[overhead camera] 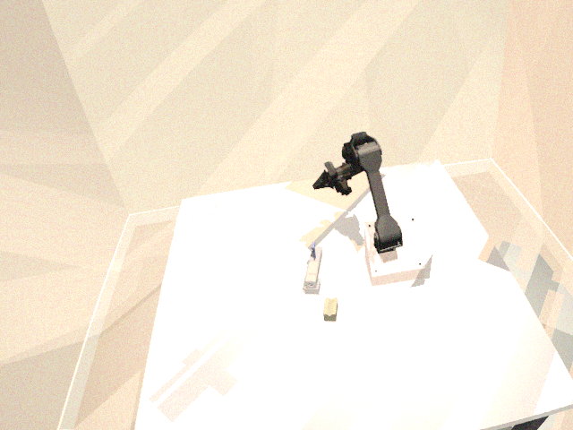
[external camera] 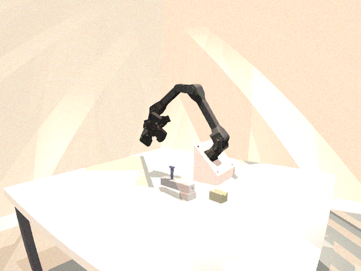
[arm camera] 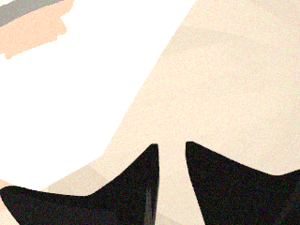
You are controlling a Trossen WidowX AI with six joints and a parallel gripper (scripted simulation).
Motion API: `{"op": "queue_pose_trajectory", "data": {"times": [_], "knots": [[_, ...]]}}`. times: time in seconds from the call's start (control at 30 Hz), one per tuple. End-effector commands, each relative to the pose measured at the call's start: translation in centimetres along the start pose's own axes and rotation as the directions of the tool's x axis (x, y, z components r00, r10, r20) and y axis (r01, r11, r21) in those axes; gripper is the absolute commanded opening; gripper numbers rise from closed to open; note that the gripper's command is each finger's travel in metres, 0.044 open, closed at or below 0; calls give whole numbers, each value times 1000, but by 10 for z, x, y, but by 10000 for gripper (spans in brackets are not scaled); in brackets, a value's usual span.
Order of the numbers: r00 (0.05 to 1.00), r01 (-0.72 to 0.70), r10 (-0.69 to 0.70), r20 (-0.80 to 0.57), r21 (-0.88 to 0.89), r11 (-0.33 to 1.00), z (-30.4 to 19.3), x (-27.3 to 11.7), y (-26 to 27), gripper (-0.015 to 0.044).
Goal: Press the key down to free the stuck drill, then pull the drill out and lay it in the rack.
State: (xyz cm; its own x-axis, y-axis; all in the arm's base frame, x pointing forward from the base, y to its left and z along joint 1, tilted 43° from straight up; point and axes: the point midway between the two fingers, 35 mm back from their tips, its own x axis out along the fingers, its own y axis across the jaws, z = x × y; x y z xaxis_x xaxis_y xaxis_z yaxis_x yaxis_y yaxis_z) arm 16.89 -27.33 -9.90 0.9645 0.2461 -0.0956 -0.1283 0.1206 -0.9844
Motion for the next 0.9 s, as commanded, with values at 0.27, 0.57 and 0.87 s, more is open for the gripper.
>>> {"op": "queue_pose_trajectory", "data": {"times": [0.27,0.57,0.87], "knots": [[815,428,346,464,-886,179,73,75,-47,0],[616,788,537,576,-456,-414,119,98,-64,0],[409,691,704,580,306,-654,160,108,-76,0]]}}
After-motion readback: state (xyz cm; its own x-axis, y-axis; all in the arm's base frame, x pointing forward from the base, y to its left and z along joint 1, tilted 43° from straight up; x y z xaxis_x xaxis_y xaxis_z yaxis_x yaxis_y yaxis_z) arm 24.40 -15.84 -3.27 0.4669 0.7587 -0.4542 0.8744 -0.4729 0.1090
